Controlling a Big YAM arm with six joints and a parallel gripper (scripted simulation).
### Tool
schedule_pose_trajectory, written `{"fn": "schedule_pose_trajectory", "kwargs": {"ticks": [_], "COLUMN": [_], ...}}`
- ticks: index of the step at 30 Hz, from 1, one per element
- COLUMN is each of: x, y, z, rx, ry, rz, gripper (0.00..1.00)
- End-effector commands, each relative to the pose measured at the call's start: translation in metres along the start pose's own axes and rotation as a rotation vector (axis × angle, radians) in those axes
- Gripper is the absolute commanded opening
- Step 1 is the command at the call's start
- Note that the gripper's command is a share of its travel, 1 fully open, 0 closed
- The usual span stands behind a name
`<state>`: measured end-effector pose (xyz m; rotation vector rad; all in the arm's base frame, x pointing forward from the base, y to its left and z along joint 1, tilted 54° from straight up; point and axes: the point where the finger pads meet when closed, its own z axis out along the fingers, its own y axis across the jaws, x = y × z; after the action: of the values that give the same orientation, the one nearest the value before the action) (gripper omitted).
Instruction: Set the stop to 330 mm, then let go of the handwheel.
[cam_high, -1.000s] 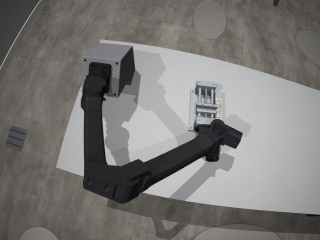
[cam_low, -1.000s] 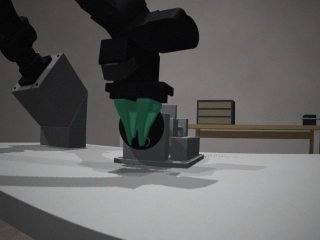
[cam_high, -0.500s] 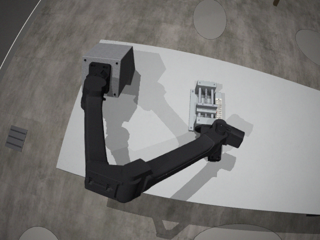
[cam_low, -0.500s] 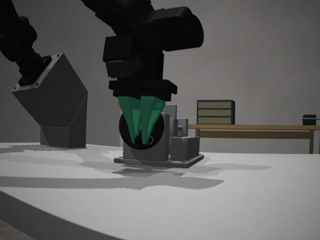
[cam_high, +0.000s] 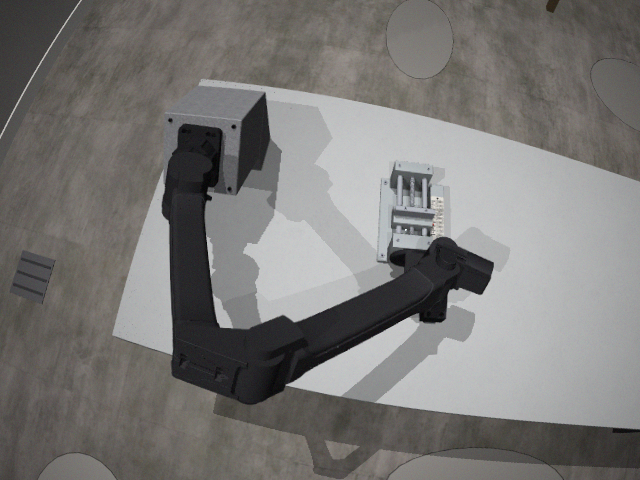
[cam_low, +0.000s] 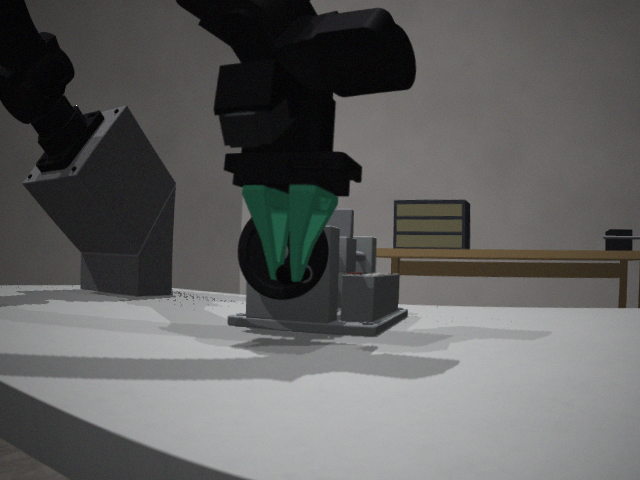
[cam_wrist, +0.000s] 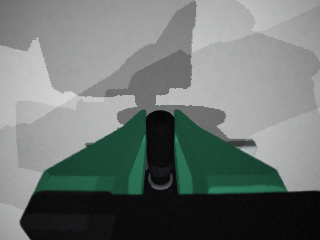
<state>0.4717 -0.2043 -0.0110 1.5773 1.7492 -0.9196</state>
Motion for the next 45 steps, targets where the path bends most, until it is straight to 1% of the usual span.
{"fn": "schedule_pose_trajectory", "kwargs": {"ticks": [1, 9, 11, 13, 21, 26, 30, 31, 33, 34, 40, 42, 45], "x": [0.009, 0.005, 0.001, -0.005, -0.005, -0.003, -0.005, -0.001, -0.001, 0.003, 0.003, 0.0, 0.003], "y": [0.033, 0.036, 0.034, 0.035, 0.033, 0.033, 0.029, 0.022, 0.022, 0.015, 0.009, 0.014, 0.007], "z": [-0.027, -0.034, -0.038, -0.045, -0.054, -0.053, -0.059, -0.059, -0.059, -0.059, -0.065, -0.067, -0.067], "rx": [-0.066, -0.078, -0.076, -0.086, -0.086, -0.085, -0.085, -0.077, -0.077, -0.069, -0.069, -0.075, -0.068], "ry": [0.005, 0.002, 0.002, 0.0, 0.001, 0.001, 0.001, 0.003, 0.003, 0.004, 0.005, 0.003, 0.005], "rz": [0.001, 0.014, 0.016, 0.029, 0.029, 0.029, 0.028, 0.017, 0.017, 0.006, 0.006, 0.016, 0.006], "gripper": [0.06, 0.06, 0.06, 0.06, 0.06, 0.06, 0.06, 0.06, 0.06, 0.06, 0.06, 0.06, 0.06]}}
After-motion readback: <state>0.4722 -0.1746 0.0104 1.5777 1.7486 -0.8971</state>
